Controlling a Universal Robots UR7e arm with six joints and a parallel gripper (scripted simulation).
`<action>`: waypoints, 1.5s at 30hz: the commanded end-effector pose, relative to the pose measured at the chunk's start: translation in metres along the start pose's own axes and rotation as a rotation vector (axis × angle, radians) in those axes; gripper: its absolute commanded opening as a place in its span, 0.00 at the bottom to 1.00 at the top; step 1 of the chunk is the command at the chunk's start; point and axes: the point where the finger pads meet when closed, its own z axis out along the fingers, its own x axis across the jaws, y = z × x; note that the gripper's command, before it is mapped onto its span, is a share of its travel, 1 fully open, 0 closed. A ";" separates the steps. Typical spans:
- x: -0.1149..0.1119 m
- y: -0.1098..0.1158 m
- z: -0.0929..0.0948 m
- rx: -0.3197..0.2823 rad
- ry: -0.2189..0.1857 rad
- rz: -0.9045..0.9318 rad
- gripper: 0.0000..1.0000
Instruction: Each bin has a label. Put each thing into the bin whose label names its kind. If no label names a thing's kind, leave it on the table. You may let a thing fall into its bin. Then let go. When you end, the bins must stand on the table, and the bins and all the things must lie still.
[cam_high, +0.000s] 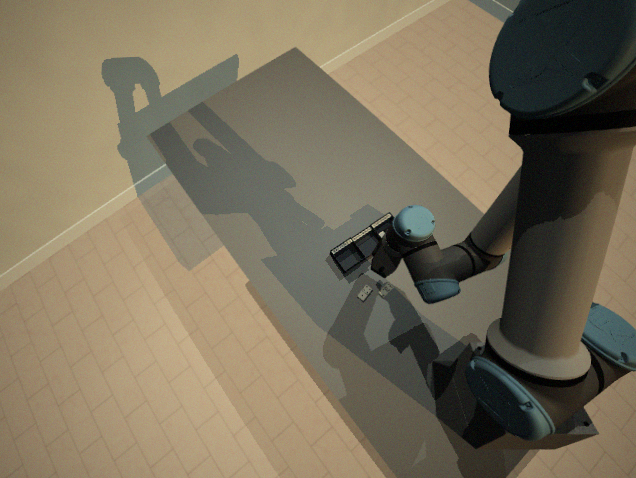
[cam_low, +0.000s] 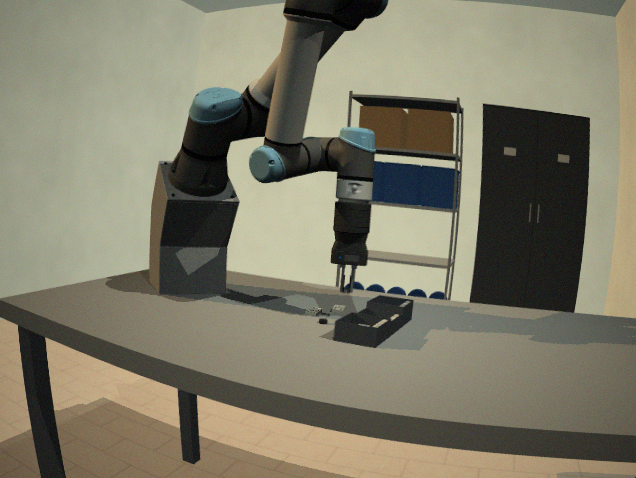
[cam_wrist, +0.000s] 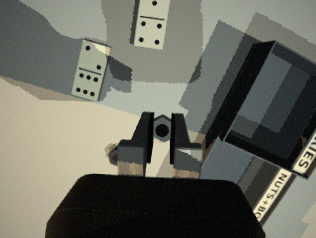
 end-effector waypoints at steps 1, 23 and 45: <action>0.000 0.000 -0.004 0.000 0.001 0.000 0.34; 0.058 0.062 -0.007 0.000 0.001 0.387 0.34; 0.063 0.067 -0.005 0.000 0.001 0.387 0.34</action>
